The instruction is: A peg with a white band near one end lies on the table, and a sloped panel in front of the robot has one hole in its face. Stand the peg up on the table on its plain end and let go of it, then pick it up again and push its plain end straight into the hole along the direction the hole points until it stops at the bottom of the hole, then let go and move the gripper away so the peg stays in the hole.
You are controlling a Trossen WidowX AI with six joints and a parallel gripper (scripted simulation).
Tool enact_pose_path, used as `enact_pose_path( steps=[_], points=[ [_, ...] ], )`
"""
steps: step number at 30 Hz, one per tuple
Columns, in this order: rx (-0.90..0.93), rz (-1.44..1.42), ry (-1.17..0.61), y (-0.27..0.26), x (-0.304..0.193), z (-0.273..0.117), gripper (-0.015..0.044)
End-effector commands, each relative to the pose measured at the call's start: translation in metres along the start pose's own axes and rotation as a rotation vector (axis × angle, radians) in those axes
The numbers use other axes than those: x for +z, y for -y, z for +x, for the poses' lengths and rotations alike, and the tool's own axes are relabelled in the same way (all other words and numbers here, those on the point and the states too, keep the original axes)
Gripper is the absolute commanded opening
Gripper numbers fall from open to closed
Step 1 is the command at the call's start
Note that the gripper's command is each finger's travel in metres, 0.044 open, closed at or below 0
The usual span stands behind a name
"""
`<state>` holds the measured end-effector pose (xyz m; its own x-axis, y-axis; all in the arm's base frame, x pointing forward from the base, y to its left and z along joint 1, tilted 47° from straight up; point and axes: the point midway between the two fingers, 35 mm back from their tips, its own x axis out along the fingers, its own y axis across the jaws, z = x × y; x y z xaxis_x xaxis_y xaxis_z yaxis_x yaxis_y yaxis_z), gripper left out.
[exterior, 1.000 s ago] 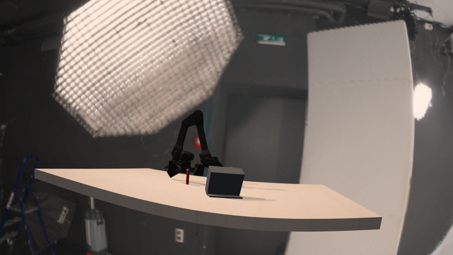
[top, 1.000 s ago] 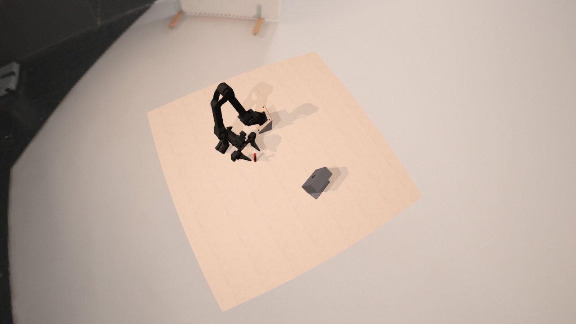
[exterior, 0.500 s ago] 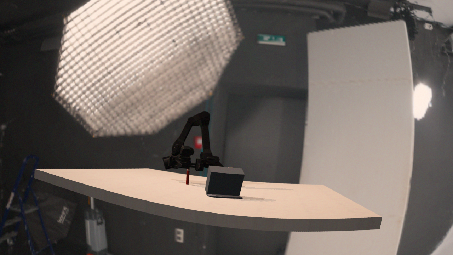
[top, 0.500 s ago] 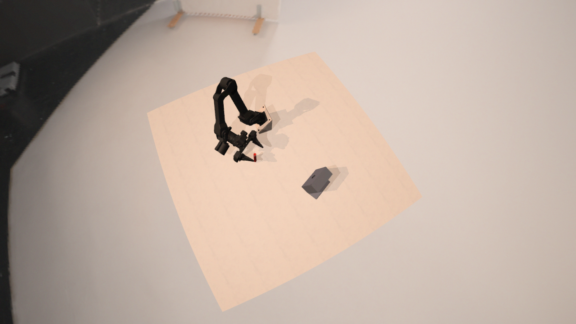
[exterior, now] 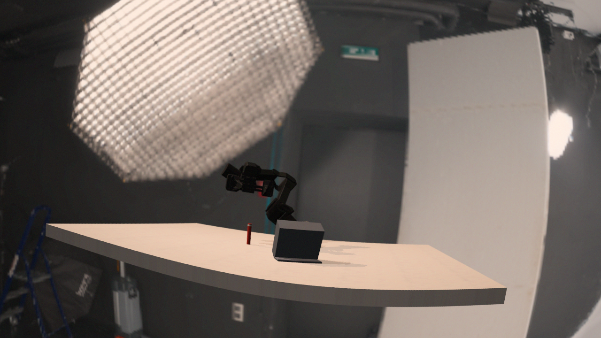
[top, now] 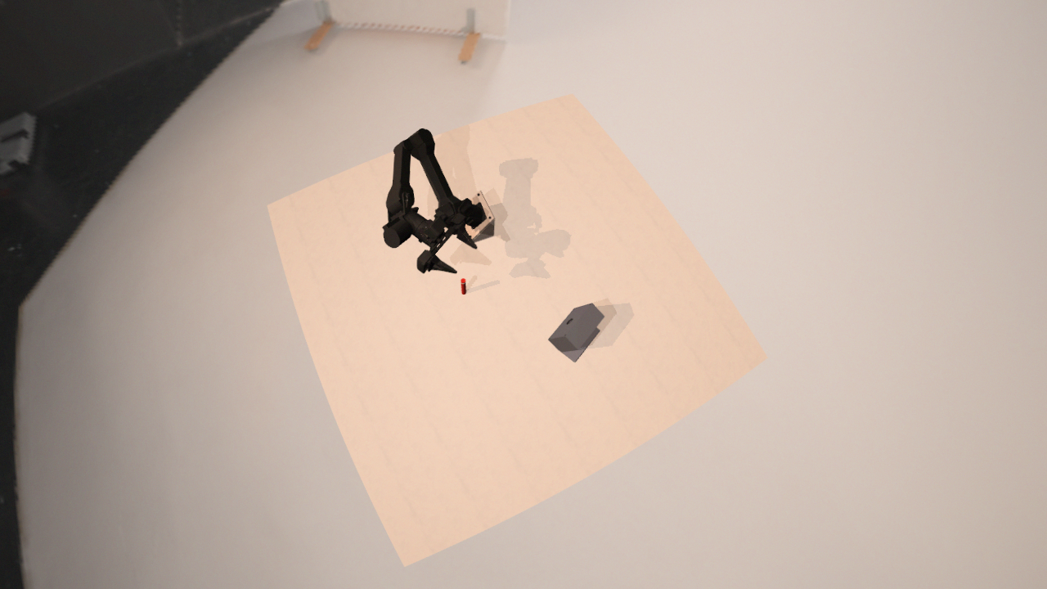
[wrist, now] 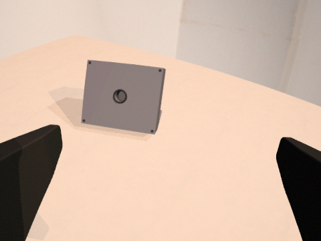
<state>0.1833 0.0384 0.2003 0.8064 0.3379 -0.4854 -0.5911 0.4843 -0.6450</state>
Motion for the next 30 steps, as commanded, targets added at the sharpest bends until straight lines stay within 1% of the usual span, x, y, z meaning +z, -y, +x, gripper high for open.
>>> enact_pose_path(
  steps=[1, 6, 11, 22, 30],
  points=[
    [-0.047, 0.03, 0.033, 0.001, 0.015, -0.011, 0.044],
    [-0.036, 0.046, 0.019, 0.001, 0.013, -0.01, 0.044],
    [0.038, 0.151, -0.086, -0.003, 0.002, -0.002, 0.044],
    [0.182, 0.332, -0.376, -0.015, -0.025, 0.011, 0.044],
    [0.244, 0.402, -0.627, -0.023, -0.043, 0.015, 0.044]
  ],
)
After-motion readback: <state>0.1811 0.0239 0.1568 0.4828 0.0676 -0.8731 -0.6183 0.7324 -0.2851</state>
